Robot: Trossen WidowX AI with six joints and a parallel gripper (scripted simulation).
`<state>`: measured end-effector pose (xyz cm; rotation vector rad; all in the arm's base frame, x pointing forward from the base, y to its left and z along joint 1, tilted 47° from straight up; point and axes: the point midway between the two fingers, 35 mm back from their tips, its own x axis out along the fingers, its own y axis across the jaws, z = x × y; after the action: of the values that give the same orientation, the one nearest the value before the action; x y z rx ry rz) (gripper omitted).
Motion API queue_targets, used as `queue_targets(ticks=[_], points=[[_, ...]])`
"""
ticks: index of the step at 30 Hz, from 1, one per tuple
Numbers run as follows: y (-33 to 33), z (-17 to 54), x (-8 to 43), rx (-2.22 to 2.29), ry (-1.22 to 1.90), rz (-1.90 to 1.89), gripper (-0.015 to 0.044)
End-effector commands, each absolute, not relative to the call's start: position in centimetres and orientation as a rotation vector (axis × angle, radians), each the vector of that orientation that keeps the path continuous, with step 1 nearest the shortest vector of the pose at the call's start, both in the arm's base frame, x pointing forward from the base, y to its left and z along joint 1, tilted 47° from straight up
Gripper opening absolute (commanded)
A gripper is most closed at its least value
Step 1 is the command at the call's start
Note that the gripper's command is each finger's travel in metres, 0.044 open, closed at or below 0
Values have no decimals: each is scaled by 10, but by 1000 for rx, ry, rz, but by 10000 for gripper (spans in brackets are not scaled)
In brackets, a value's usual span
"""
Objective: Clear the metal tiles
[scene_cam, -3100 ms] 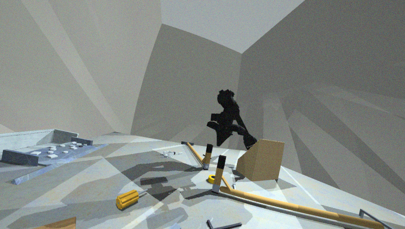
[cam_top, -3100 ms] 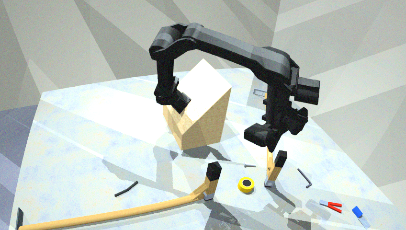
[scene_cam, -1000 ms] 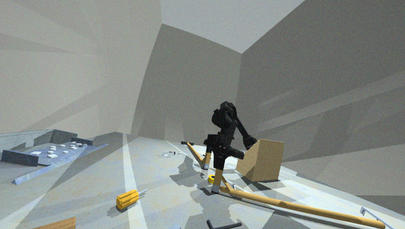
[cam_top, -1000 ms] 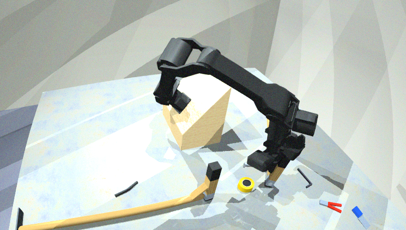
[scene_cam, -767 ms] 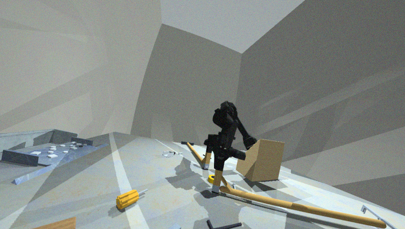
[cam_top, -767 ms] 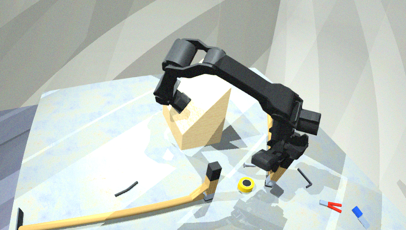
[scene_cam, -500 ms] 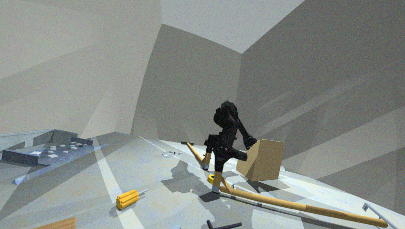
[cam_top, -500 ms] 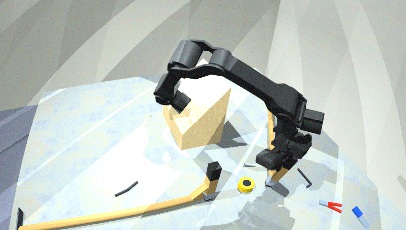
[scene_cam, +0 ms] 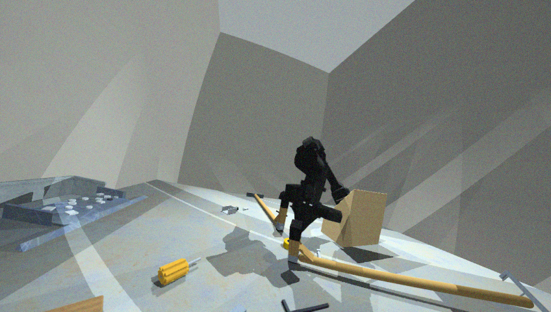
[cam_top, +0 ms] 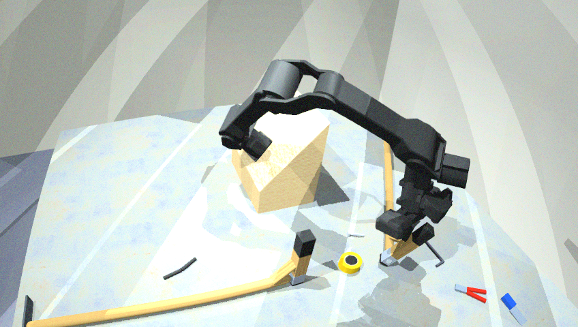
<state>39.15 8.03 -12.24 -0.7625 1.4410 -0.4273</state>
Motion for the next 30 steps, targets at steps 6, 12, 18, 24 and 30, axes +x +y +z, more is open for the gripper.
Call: queue_targets(ticks=[6,12,18,24,30], points=[[92,-136,393,-760,1445,-424,0],[99,-143,394,-759,1445,-423,0],[106,-150,395,-759,1445,-423,0],[112,-157,396,-758,1445,-423,0],[119,-165,396,-758,1444,-424,0]])
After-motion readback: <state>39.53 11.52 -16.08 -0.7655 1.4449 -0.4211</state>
